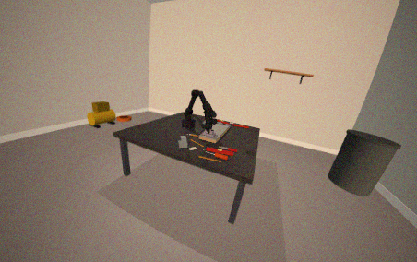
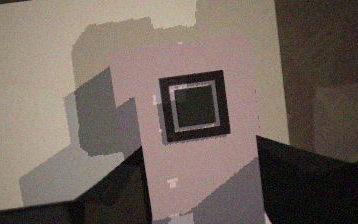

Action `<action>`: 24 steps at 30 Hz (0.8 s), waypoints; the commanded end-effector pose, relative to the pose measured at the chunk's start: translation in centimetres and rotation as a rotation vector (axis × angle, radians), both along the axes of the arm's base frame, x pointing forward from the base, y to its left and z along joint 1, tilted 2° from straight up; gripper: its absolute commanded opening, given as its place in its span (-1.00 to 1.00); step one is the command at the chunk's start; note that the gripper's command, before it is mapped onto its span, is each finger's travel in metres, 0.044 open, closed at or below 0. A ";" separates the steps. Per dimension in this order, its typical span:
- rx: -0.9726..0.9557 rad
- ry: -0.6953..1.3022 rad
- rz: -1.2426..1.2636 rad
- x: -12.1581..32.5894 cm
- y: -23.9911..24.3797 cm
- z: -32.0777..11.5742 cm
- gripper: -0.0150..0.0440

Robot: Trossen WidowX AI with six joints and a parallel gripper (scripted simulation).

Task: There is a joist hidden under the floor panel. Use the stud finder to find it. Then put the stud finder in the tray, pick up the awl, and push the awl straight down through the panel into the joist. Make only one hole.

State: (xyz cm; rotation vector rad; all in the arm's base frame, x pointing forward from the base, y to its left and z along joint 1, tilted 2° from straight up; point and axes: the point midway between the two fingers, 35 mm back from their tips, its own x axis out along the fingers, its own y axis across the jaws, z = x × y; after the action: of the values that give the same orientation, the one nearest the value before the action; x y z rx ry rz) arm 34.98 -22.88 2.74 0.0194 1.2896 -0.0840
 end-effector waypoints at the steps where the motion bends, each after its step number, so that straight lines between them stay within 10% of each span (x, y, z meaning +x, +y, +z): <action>1: -0.003 -0.003 0.000 0.0 0.0 -0.4 -0.49; 24: 0.002 -0.003 0.000 0.4 6.3 -0.7 -0.49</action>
State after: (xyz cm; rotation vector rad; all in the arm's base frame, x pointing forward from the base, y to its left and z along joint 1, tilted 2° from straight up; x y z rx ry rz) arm 35.38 -18.19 2.23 0.0151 1.2864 -0.0959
